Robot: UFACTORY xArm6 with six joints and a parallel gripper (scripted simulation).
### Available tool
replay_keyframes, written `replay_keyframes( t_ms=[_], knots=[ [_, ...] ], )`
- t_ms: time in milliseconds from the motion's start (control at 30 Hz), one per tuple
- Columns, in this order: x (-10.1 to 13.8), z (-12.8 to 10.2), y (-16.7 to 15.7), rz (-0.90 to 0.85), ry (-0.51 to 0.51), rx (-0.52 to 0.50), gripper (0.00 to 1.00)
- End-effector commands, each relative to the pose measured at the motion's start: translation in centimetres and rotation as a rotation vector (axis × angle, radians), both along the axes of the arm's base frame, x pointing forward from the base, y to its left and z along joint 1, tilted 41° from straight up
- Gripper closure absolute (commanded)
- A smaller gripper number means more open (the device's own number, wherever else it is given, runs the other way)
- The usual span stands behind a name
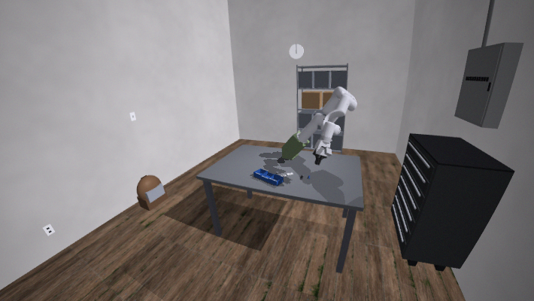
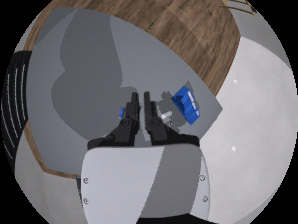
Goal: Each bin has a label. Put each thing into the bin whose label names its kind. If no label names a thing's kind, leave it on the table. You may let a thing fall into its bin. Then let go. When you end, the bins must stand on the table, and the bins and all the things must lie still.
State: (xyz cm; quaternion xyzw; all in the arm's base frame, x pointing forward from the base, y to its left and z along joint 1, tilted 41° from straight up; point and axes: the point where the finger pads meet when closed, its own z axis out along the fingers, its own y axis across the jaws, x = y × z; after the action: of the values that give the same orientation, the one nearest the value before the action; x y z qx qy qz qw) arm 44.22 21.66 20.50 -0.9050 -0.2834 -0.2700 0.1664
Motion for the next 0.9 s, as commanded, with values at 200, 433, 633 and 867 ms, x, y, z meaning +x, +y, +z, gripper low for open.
replay_keyframes(
  t_ms=[200, 433, 633, 867],
  knots=[
    [0.2, -4.2, -4.7, -0.043, 0.120, 0.003, 0.93],
    [0.1, -4.9, -5.4, -0.060, 0.166, 0.012, 0.93],
    [-0.2, -6.5, -7.3, -0.073, 0.200, 0.018, 0.93],
    [-0.9, -8.5, -9.7, -0.103, 0.279, 0.043, 0.93]
  ],
)
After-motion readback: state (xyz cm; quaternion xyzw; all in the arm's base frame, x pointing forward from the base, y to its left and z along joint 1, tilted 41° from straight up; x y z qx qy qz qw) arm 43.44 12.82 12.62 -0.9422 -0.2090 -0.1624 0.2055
